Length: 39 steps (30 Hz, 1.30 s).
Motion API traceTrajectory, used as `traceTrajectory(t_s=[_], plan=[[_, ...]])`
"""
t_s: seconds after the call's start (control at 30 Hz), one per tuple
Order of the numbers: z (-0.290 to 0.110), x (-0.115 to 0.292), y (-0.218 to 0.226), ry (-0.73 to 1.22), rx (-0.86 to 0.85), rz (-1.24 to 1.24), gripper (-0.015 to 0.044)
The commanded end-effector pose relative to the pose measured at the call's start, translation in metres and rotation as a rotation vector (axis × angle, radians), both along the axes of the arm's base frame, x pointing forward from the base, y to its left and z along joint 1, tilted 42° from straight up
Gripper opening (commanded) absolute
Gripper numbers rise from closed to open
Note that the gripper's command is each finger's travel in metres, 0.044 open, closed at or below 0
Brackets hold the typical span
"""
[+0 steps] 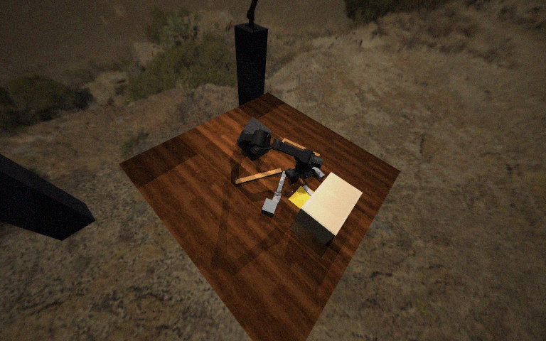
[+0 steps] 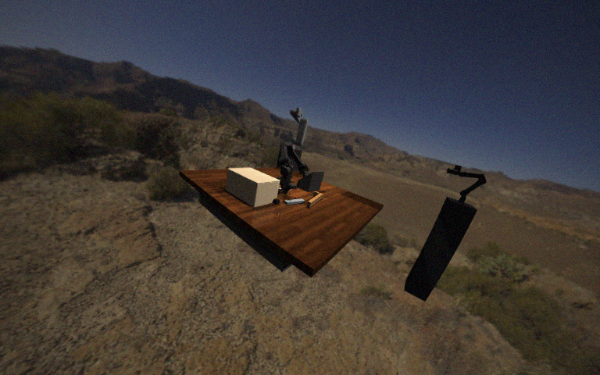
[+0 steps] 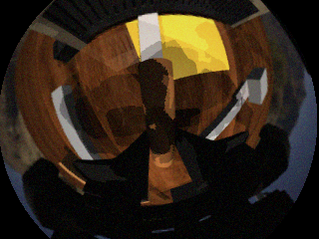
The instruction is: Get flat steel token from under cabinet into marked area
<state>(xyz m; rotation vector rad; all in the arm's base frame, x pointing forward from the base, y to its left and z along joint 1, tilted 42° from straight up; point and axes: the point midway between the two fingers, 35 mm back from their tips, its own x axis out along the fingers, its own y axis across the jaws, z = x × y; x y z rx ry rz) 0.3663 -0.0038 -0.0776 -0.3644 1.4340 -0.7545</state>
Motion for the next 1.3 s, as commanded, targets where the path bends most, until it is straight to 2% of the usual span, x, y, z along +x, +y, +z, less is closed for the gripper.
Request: traceTrajectory(t_s=[0.0,1.27], plan=[[0.001,0.007,-0.001,-0.003,0.002,0.001,0.0000],[0.006,0.042,-0.007,-0.005,0.001,0.001,0.0000]])
